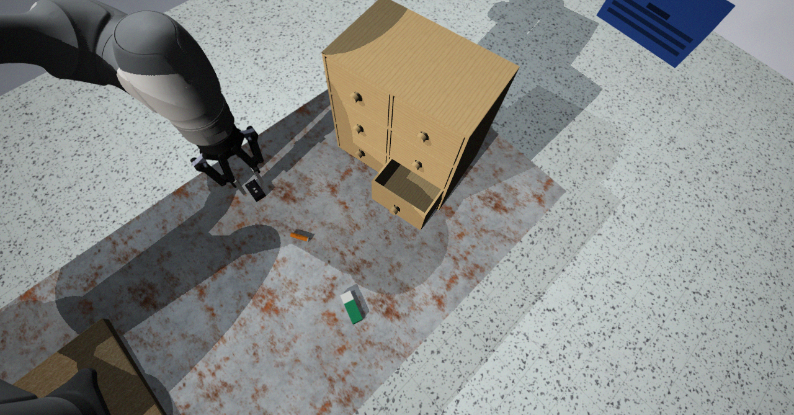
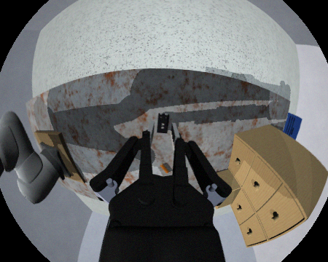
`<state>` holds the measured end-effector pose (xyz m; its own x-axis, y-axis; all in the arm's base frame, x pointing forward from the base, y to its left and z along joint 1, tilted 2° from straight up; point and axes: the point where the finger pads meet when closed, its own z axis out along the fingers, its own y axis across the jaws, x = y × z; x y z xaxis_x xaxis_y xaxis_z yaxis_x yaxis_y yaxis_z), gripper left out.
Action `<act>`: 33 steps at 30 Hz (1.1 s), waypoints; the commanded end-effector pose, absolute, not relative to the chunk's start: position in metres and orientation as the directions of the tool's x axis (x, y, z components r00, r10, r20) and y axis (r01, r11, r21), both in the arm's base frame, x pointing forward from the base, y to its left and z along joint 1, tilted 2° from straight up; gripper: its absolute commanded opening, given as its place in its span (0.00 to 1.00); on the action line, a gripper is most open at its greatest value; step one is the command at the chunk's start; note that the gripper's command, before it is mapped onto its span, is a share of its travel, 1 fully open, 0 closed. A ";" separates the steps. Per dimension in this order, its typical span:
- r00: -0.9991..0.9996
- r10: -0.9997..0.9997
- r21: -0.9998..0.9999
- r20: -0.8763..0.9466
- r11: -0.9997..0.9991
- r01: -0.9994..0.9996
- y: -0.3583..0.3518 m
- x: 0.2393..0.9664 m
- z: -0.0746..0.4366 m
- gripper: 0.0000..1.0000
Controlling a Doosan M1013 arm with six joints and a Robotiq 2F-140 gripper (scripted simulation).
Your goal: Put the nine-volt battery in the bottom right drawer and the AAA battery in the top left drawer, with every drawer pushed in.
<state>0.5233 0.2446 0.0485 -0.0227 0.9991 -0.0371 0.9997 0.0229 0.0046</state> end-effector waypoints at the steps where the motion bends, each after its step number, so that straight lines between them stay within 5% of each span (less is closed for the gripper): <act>1: -0.023 0.999 0.005 -0.037 0.023 1.000 0.244 0.524 0.042 0.26; 33: -0.023 0.999 0.005 -0.037 0.023 1.000 0.244 0.524 0.036 0.26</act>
